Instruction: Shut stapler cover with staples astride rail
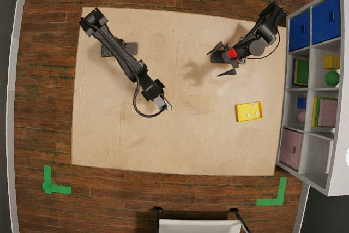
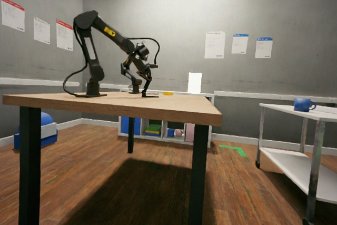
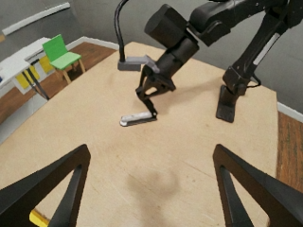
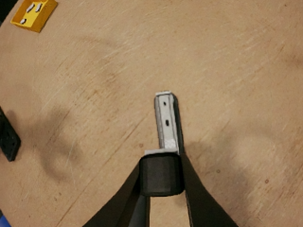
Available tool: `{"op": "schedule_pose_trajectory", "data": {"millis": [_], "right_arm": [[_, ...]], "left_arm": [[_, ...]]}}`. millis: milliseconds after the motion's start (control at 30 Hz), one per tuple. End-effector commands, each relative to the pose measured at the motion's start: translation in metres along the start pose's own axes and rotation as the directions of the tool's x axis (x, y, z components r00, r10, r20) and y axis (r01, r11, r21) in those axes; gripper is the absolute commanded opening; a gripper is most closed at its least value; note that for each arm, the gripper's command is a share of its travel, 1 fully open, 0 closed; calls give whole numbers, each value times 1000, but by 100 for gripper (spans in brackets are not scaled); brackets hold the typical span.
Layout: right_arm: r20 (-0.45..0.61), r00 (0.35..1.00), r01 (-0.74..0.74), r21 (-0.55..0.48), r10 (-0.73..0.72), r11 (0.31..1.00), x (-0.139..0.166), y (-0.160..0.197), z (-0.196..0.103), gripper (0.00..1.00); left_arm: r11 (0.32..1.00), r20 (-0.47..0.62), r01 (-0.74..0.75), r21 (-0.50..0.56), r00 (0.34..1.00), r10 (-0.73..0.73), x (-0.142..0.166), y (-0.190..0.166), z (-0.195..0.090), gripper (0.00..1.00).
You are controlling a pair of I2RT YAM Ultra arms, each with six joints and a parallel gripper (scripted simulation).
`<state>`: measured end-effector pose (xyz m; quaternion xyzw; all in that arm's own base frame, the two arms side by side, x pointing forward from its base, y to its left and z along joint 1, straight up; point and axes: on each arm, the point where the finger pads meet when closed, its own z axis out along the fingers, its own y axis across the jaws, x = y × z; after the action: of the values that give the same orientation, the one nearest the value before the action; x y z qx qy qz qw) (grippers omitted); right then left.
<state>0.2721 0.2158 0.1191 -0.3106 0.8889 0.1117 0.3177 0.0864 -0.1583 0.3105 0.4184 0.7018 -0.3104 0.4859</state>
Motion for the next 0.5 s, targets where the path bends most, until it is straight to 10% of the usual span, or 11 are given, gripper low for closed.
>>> {"op": "schedule_pose_trajectory", "data": {"millis": [0, 467], "right_arm": [[-54, 999, -1, 6, 1, 1000, -4, -1, 4, 0], [-212, 977, 1, 8, 1, 1000, -9, -2, 18, 0]], "left_arm": [[1000, -3, -9, 13, 1000, 9, 3, -3, -2, 100], [1000, -3, -9, 13, 1000, 9, 3, -3, -2, 100]]}}
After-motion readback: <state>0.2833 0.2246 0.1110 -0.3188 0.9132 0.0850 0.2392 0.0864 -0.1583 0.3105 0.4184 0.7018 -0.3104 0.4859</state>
